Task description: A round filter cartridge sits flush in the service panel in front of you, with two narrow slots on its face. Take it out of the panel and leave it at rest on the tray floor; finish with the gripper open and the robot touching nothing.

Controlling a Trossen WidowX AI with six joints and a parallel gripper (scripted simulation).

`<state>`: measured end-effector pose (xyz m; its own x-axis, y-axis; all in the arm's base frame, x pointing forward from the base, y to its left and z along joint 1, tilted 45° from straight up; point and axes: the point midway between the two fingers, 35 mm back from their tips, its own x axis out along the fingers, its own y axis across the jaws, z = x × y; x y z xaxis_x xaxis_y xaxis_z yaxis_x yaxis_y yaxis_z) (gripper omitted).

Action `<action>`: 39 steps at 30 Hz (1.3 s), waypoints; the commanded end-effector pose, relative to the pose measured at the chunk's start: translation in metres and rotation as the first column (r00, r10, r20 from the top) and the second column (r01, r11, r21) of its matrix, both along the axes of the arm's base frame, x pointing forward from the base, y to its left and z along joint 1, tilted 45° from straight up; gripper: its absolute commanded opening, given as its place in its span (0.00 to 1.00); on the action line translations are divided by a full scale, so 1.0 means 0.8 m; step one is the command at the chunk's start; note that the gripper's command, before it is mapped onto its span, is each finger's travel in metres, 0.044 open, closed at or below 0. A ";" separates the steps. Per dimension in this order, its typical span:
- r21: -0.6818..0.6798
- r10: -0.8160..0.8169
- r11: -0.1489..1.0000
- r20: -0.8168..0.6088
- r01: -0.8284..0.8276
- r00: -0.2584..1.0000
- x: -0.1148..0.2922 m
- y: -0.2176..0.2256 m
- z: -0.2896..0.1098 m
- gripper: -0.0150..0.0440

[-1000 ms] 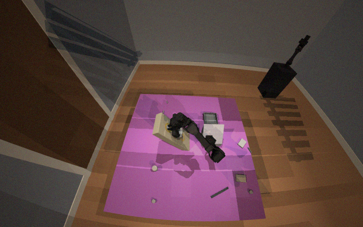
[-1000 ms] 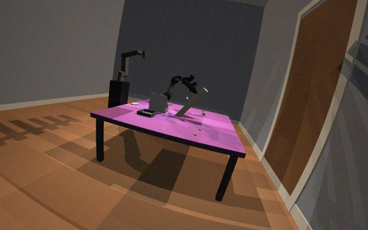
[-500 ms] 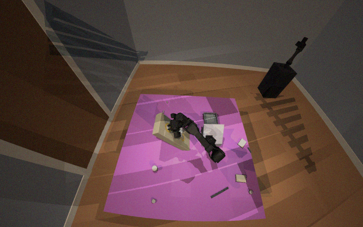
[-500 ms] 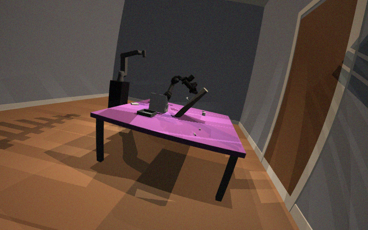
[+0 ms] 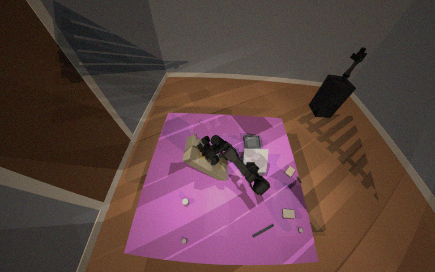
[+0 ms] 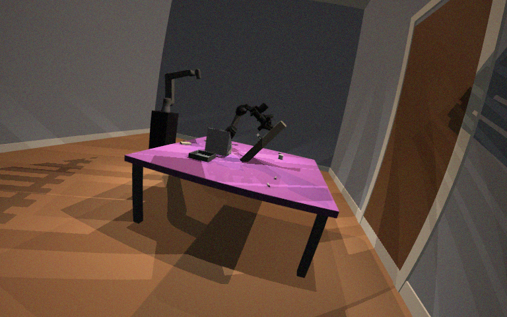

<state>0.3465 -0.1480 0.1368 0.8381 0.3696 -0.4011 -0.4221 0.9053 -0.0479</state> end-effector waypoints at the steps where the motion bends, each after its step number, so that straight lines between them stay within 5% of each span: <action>1: -0.152 0.077 0.986 0.051 -0.068 0.996 0.008 0.004 -0.004 0.25; 22: -0.711 0.432 0.673 0.153 -0.204 0.889 0.008 0.004 -0.004 0.25; 39: -0.617 0.362 0.762 0.153 -0.197 0.920 0.009 0.004 -0.004 0.25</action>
